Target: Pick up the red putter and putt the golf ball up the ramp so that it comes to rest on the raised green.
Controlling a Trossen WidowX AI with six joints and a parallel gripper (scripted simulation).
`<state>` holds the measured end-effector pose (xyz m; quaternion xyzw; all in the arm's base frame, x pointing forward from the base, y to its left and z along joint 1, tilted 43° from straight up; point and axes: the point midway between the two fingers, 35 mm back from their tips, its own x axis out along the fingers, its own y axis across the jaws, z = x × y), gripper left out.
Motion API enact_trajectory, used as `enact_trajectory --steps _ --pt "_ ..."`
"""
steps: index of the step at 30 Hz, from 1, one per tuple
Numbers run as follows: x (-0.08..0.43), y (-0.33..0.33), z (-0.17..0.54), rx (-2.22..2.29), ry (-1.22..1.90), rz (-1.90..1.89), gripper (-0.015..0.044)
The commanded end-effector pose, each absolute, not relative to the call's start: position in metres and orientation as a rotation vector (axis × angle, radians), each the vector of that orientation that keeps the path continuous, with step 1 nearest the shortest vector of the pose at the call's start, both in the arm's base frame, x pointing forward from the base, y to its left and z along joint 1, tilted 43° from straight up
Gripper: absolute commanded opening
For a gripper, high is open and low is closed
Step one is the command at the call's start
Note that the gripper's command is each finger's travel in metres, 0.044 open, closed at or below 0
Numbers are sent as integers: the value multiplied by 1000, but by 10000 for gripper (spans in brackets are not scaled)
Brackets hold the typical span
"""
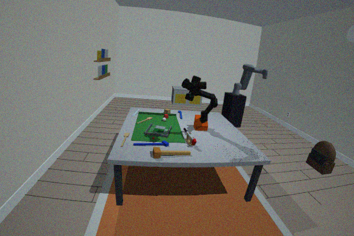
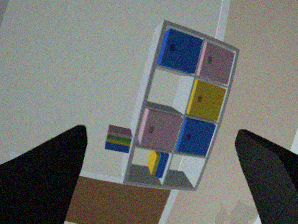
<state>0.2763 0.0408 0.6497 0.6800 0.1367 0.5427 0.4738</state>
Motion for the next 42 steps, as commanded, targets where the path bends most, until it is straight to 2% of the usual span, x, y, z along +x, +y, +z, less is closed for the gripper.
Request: enact_trajectory --steps 1,2,10,15,29,42 --pt "278 40 649 1659 327 1320 426" --pt "284 39 645 1646 307 1297 440" --pt "364 20 571 1352 131 942 440" --pt "385 15 537 1215 127 836 440" --pt "417 10 436 810 212 658 440" --pt "414 15 337 402 354 651 440"
